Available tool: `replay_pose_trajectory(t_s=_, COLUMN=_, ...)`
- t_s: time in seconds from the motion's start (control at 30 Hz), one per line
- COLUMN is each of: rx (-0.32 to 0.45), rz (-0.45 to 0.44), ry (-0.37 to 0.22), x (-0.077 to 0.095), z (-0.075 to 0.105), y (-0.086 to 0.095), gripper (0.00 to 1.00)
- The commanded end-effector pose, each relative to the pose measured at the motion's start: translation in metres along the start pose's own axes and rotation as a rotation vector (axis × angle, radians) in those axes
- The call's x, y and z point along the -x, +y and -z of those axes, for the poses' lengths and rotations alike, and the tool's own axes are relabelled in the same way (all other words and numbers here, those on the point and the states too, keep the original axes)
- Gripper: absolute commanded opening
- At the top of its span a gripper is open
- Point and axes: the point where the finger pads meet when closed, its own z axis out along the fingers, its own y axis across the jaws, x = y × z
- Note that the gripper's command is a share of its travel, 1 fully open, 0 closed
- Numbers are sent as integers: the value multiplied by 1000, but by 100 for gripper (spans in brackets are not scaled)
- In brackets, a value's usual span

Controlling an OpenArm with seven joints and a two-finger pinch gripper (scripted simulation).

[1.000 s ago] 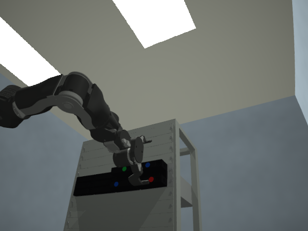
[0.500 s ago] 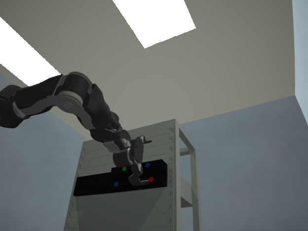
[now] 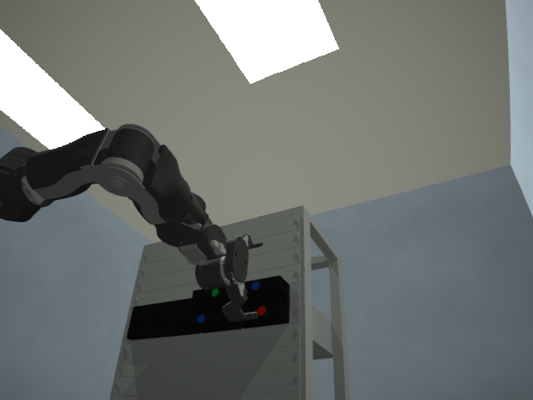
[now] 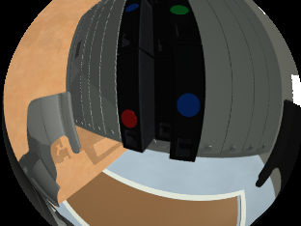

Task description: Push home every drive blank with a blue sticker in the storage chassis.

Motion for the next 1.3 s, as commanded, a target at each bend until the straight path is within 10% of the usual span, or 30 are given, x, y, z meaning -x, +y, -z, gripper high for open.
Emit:
replay_pose_trajectory(t_s=0.0, rx=16, rz=-1, ry=2, x=0, z=0, y=5, gripper=100)
replay_pose_trajectory(t_s=0.3, rx=16, rz=-1, ry=2, x=0, z=0, y=5, gripper=100)
replay_pose_trajectory(t_s=0.33, rx=16, rz=-1, ry=2, x=0, z=0, y=5, gripper=0)
replay_pose_trajectory(t_s=1.27, rx=16, rz=-1, ry=2, x=0, z=0, y=5, gripper=0)
